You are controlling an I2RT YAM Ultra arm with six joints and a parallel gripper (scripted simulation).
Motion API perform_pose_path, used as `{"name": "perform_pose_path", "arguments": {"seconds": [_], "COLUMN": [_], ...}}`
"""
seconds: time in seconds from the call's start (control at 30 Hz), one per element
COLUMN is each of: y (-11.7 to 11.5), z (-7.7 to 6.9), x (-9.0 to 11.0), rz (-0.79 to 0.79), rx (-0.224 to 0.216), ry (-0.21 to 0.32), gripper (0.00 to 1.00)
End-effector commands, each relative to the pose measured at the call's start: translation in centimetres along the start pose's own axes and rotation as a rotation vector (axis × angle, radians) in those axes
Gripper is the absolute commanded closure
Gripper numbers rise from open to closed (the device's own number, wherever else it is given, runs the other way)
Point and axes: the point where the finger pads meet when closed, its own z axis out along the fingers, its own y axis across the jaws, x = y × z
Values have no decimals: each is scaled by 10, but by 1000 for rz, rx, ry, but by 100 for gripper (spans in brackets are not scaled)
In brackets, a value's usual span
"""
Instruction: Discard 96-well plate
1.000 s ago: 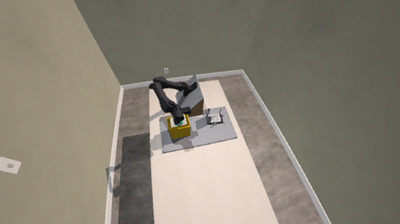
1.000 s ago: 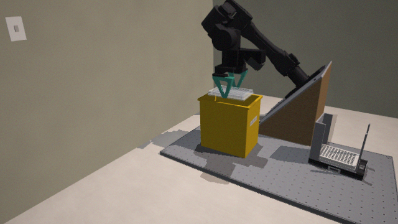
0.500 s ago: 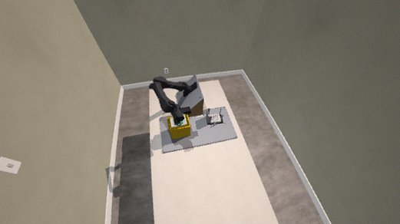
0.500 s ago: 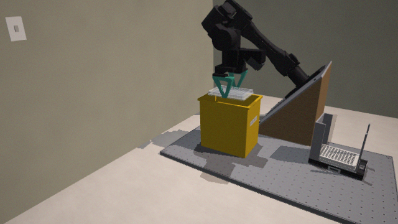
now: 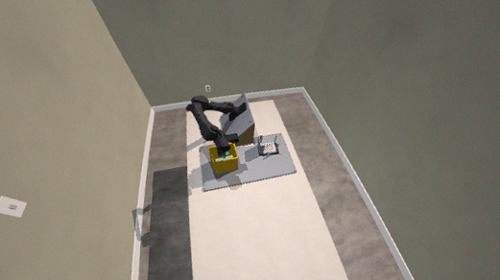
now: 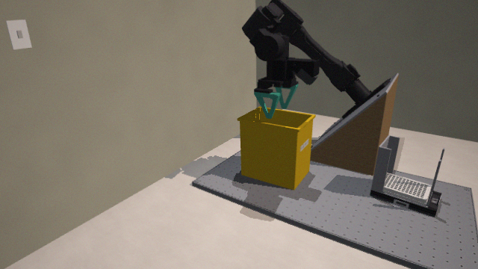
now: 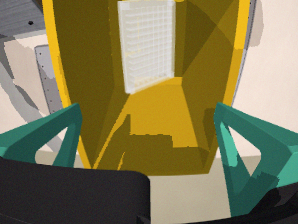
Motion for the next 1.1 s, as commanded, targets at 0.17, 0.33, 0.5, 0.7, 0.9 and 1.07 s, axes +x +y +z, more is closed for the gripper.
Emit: {"name": "perform_pose_path", "arguments": {"seconds": [0.17, 0.33, 0.5, 0.7, 0.9, 1.07], "y": [-1, -1, -1, -1, -1, -1], "z": [-5, -5, -13, -28, -34, -34], "x": [0, 0, 0, 0, 0, 0], "rz": [1, 1, 1, 0, 0, 0], "rx": [14, 14, 14, 14, 14, 14], "ry": [-1, -1, -1, -1, -1, -1], "gripper": [0, 0, 0, 0, 0, 0]}}
